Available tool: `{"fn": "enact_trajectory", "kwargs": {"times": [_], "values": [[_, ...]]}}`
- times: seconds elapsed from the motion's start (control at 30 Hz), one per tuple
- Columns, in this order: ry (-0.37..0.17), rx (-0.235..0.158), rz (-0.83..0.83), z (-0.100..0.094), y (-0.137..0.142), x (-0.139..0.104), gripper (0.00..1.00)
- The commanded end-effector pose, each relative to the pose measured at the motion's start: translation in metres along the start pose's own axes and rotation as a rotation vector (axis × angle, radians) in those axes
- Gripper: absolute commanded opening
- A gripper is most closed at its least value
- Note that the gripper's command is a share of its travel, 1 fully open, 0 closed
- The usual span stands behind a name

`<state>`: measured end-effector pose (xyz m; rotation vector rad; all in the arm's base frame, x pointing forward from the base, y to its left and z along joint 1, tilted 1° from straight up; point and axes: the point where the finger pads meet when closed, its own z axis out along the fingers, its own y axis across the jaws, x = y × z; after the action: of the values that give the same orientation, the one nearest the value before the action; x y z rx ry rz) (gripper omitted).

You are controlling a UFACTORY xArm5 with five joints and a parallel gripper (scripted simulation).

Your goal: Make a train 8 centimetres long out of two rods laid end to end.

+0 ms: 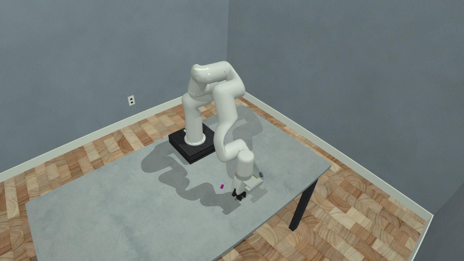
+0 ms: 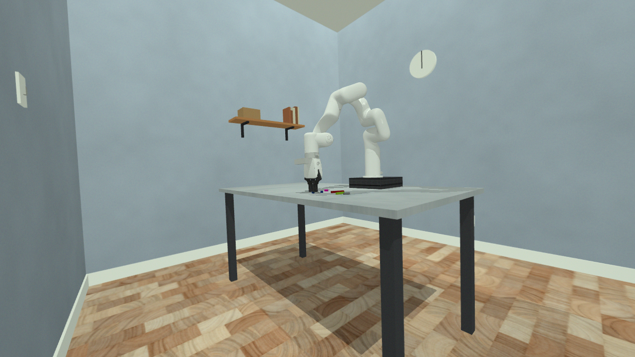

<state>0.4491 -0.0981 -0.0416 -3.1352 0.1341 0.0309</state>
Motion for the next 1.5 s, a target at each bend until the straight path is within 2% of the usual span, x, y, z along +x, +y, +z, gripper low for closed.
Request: {"fn": "enact_trajectory", "kwargs": {"times": [0.0, 0.47, 0.8, 0.83, 1.47], "values": [[0.005, -0.001, 0.0, -0.006, 0.0, 0.002, 0.24], [0.005, -0.001, 0.0, -0.075, 0.0, 0.001, 0.24], [0.005, -0.001, 0.0, -0.086, 0.0, 0.001, 0.24], [0.005, -0.001, 0.0, -0.086, 0.0, 0.001, 1.0], [0.005, -0.001, 0.0, -0.086, 0.0, 0.001, 1.0]]}}
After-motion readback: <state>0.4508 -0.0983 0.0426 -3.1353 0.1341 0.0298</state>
